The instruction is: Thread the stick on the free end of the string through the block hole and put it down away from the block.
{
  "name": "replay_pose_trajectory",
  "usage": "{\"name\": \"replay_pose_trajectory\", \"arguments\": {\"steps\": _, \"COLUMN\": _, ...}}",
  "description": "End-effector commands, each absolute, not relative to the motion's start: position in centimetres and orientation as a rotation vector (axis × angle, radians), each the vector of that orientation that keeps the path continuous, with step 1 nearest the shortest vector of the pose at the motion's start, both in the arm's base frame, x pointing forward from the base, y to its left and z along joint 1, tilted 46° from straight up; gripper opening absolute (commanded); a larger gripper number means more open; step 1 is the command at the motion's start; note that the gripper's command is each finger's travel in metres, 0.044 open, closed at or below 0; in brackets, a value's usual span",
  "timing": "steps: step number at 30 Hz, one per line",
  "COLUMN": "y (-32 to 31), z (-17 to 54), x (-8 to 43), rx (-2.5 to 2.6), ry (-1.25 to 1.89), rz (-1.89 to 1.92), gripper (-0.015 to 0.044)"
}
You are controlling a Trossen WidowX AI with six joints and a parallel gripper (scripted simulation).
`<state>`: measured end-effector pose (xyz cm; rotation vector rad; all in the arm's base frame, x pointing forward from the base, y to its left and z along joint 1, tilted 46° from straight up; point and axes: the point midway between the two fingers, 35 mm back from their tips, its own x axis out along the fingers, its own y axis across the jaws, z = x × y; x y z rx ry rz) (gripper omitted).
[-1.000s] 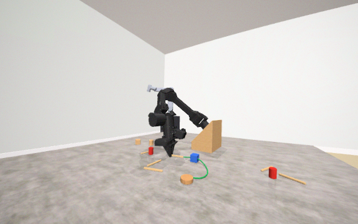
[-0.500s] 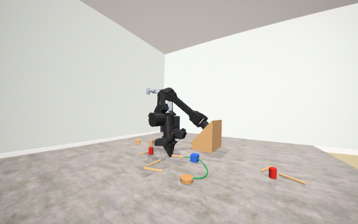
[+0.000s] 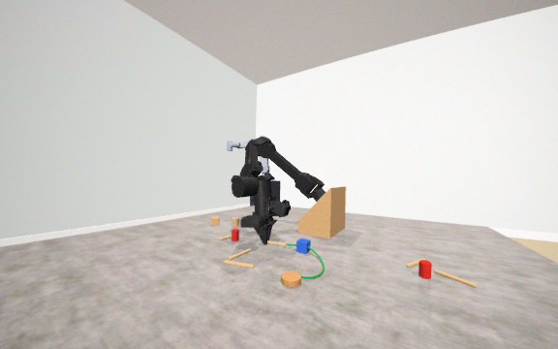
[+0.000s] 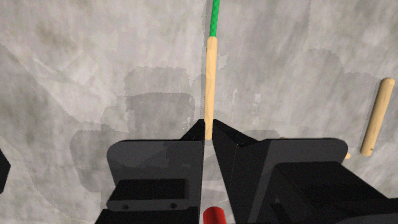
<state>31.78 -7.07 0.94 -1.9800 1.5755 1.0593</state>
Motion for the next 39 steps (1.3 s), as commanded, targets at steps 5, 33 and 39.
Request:
{"name": "replay_pose_trajectory", "arguments": {"steps": 5, "y": -7.7, "z": 1.1, "x": 31.9, "rx": -1.976, "ry": 1.587, "rz": 1.039, "gripper": 0.0}}
{"name": "replay_pose_trajectory", "arguments": {"steps": 33, "y": 0.1, "z": 7.4, "x": 31.2, "rx": -1.996, "ry": 1.551, "rz": 1.057, "gripper": 0.044}}
{"name": "replay_pose_trajectory", "arguments": {"steps": 39, "y": 0.4, "z": 7.5, "x": 31.1, "rx": -2.003, "ry": 1.554, "rz": 1.059, "gripper": 0.044}}
